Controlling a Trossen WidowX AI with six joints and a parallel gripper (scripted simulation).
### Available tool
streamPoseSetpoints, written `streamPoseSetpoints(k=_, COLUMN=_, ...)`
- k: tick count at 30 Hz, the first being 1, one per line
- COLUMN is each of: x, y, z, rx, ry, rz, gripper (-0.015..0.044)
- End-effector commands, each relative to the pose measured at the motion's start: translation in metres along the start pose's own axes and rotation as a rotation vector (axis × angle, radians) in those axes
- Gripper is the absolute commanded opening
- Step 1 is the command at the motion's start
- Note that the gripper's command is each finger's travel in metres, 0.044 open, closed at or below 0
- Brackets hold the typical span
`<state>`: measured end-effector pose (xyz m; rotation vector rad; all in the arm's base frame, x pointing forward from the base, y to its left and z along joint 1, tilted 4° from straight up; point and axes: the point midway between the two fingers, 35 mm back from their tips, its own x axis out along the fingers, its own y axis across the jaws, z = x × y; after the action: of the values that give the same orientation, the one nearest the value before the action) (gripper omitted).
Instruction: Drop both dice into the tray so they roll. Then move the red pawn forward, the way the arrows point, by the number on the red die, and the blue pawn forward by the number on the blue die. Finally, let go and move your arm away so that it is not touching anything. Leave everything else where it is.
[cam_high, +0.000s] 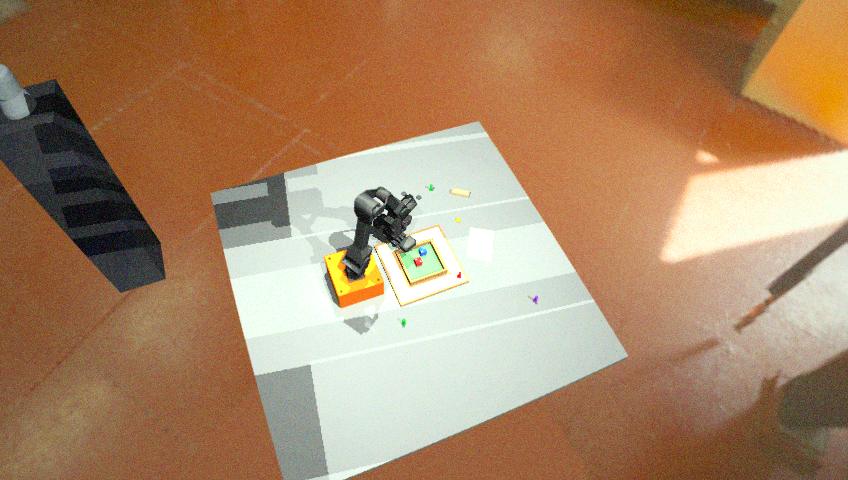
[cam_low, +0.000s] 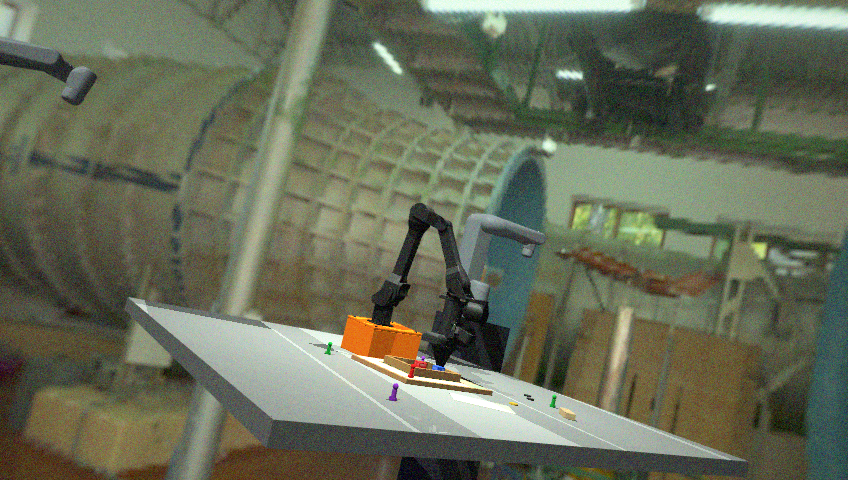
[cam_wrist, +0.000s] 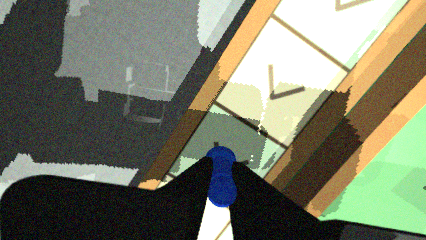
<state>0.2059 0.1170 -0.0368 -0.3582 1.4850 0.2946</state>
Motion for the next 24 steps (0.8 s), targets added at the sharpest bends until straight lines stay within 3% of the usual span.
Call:
streamPoseSetpoints(k=1, x=-0.009, y=0.001, z=0.002, rx=-0.004, ry=0.000, rz=-0.003, gripper=0.0000)
streamPoseSetpoints(k=17, x=-0.122, y=0.007, z=-0.001, rx=-0.004, ry=-0.001, rz=-0.001, gripper=0.0000)
streamPoseSetpoints(k=24, x=-0.127, y=0.007, z=-0.003, rx=-0.004, ry=-0.001, rz=-0.001, gripper=0.0000)
